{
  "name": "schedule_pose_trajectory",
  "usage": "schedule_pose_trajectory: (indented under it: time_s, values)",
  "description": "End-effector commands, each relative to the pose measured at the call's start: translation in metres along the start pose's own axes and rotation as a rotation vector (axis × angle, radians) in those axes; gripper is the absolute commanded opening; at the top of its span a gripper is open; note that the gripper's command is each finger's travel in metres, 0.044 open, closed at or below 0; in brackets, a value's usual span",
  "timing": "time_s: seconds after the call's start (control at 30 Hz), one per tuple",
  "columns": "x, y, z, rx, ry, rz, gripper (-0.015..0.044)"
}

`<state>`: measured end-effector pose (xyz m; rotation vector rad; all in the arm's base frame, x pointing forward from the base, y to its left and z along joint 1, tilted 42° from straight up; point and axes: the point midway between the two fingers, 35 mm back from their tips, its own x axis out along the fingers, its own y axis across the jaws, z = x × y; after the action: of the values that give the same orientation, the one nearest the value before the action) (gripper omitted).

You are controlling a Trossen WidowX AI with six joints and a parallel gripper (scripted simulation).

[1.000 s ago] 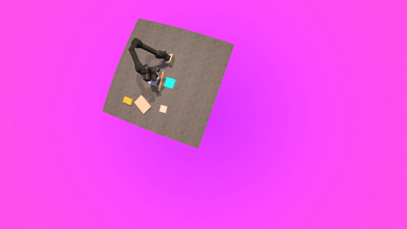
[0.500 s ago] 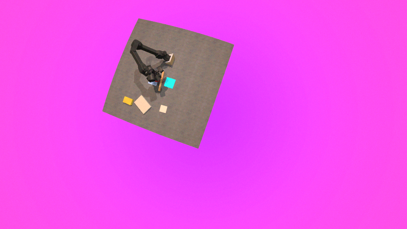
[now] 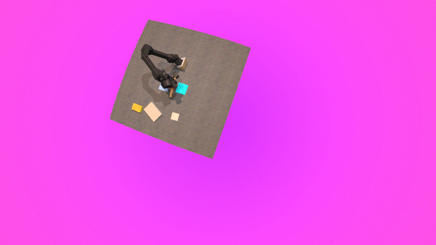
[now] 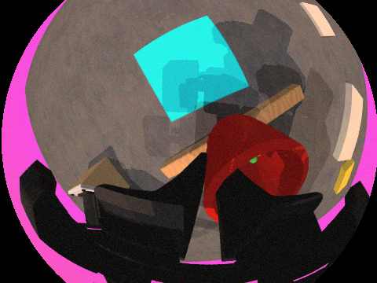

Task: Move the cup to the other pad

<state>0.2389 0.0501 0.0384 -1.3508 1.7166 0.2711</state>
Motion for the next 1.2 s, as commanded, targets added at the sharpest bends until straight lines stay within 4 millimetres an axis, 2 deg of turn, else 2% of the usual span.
schedule_pose_trajectory:
  time_s: [0.0, 1.17]
  values:
    - [-0.001, 0.006, 0.009, 0.004, -0.007, 0.002, 0.0000]
    - [-0.005, 0.058, 0.074, 0.004, -0.010, 0.004, 0.0000]
